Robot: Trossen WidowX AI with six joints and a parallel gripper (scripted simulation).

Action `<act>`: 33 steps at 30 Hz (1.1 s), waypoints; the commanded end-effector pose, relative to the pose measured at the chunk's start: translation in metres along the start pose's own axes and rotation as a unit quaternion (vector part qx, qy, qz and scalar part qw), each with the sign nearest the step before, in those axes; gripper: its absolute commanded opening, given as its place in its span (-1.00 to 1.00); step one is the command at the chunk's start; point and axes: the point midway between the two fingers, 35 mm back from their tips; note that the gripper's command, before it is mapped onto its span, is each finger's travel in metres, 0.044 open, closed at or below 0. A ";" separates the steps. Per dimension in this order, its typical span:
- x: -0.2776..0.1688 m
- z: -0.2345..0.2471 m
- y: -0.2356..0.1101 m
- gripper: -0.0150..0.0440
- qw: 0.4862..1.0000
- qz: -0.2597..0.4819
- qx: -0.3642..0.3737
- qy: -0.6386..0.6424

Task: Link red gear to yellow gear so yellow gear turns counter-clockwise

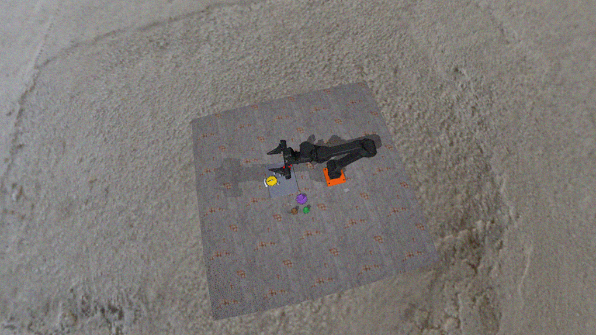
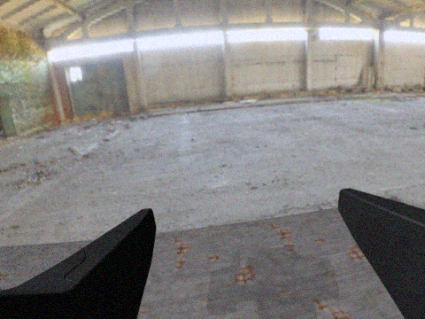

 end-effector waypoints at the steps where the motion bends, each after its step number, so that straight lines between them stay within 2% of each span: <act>1: -0.002 0.001 0.001 0.95 1.000 0.006 0.000 -0.001; 3: -0.022 0.005 0.007 1.00 0.998 0.055 0.004 -0.009; 6: -0.069 0.018 0.015 1.00 0.985 0.167 0.014 -0.035; 11: -0.146 0.039 0.003 1.00 0.930 0.353 0.041 -0.093; 16: -0.208 0.055 -0.035 1.00 0.831 0.526 0.074 -0.168; 21: -0.245 0.065 -0.095 1.00 0.690 0.672 0.107 -0.249; 24: -0.250 0.066 -0.112 1.00 0.645 0.705 0.114 -0.271; 33: -0.251 0.064 -0.110 1.00 0.645 0.705 0.113 -0.271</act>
Point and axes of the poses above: the point midway between the two fingers, 35 mm back from their tips, its own y axis out along the fingers, its own z axis across the jaws, x = y × z, and after that the axes turned 15 degrees about y, right-handed
